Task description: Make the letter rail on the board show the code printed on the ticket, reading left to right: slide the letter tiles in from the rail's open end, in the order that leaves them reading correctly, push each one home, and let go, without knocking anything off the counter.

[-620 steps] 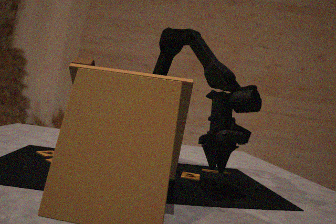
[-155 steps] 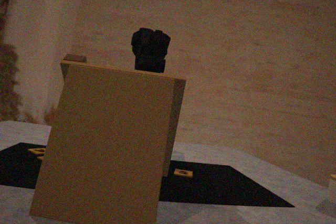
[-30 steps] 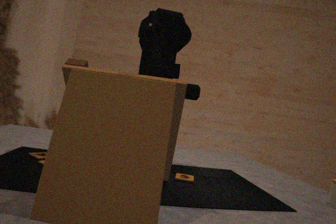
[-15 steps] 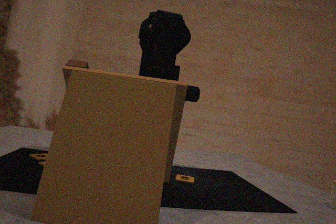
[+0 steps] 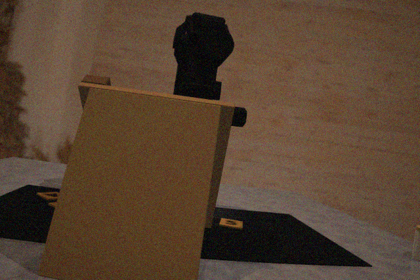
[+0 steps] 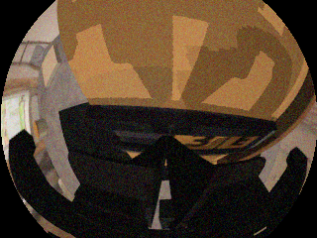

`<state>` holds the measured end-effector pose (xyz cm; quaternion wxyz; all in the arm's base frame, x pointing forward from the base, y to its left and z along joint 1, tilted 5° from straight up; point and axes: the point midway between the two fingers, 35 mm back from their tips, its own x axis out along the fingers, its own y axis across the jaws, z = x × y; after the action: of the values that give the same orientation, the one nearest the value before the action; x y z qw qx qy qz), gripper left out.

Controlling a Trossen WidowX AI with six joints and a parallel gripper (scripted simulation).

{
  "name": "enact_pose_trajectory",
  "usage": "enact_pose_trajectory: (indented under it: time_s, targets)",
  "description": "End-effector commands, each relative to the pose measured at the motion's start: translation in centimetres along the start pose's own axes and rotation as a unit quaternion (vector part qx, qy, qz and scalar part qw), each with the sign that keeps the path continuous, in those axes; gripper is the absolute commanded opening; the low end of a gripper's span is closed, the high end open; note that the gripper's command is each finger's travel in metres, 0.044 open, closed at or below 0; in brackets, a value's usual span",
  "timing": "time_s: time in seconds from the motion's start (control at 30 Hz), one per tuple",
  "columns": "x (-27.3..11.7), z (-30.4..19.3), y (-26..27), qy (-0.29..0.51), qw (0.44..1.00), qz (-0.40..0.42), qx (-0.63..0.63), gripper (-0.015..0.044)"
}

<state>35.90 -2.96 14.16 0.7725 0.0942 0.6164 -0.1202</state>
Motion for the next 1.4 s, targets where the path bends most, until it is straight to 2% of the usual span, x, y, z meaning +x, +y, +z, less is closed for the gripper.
enact_pose_trajectory:
  time_s: [0.0, 0.77, 1.37]
  targets:
    - [0.0, 0.0, -0.1, 0.0, 1.0, 0.002, -0.002, 0.0]
    - [0.0, 0.1, -0.8, 0.0, 1.0, 0.002, -0.002, 0.0]
    - [-2.1, -1.8, -0.6, 0.001, 1.0, 0.002, -0.002, 0.0]
